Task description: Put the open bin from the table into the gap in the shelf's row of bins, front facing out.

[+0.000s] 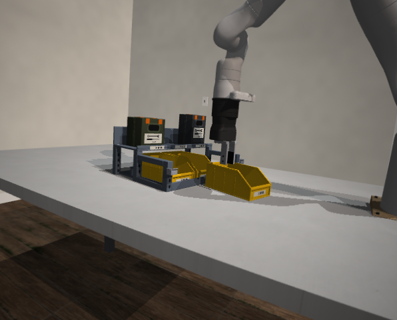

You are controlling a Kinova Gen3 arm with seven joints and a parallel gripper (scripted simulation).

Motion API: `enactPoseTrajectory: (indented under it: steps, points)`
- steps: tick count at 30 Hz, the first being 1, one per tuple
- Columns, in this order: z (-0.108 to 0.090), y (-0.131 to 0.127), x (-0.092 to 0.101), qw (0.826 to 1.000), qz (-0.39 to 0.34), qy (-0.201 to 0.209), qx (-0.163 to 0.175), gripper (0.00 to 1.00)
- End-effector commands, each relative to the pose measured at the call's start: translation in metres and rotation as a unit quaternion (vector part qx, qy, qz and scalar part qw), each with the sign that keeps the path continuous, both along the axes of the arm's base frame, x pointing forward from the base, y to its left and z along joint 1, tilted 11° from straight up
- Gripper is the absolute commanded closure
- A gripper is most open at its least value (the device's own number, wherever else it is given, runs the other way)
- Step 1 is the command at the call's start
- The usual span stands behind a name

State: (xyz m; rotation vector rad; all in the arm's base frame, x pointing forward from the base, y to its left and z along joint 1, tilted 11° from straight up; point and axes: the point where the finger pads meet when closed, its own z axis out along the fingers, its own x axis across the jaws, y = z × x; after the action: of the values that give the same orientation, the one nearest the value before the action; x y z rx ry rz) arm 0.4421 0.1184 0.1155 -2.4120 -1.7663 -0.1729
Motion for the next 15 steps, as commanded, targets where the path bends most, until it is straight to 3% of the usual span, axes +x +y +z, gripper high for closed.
enactPoseTrajectory:
  steps: [1, 15]
  points:
    - [0.000, 0.000, 0.000, 1.000, 0.000, -0.001, 0.000, 0.45]
    - [-0.012, 0.002, 0.000, 1.000, 0.000, -0.001, 0.000, 0.45]
